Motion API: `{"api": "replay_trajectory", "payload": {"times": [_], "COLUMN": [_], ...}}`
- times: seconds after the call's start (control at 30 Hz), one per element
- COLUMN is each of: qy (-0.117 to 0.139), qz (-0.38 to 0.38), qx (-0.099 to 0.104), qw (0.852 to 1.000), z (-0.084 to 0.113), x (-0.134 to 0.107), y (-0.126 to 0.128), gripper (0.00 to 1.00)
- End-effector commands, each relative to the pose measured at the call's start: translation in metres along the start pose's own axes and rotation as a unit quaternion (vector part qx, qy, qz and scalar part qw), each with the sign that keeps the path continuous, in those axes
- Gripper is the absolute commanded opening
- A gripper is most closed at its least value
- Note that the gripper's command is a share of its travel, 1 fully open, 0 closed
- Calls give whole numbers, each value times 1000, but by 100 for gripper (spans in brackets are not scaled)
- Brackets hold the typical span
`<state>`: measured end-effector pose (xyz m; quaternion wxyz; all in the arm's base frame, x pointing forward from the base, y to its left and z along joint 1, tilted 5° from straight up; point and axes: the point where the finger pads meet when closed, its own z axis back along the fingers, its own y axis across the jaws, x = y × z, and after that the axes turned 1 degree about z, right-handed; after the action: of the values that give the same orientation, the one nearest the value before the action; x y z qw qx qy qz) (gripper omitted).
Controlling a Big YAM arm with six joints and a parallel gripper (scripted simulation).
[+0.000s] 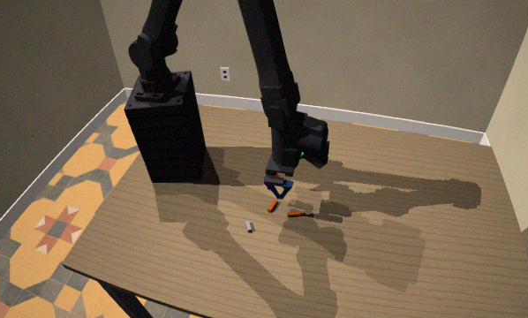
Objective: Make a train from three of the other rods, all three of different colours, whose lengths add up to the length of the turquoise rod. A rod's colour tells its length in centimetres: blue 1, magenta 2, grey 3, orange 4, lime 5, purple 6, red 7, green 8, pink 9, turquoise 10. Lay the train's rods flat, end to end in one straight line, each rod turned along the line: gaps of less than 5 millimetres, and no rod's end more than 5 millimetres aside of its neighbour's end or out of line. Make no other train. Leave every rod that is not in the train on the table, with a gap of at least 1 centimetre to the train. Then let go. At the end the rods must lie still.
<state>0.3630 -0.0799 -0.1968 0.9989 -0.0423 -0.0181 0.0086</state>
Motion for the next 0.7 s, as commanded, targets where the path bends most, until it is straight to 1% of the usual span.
{"api": "replay_trajectory", "payload": {"times": [0.0, 0.07, 0.1, 0.23, 0.27, 0.4, 0.43, 0.57, 0.6, 0.67], "qy": [5, 7, 5, 7, 5, 5, 5, 8, 5, 5], "qz": [-53, -51, -101, -95, -144, -144, -190, -185, -233, -231], "qx": [3, 3, 2, 3, 2, 2, 2, 2, 1, 1], "qw": [999, 999, 995, 995, 990, 990, 982, 983, 972, 973], "z": [-4, -4, -4, -4, -4, -4, -4, -4, -4, -4], "x": [4, 2, 5, 4, 6, 6, 7, 5, 8, 9], "y": [-3, -2, -6, -1, -6, -6, -8, -4, -10, -8], "gripper": [100, 100, 100, 100, 100, 100, 100, 100, 100, 100]}}
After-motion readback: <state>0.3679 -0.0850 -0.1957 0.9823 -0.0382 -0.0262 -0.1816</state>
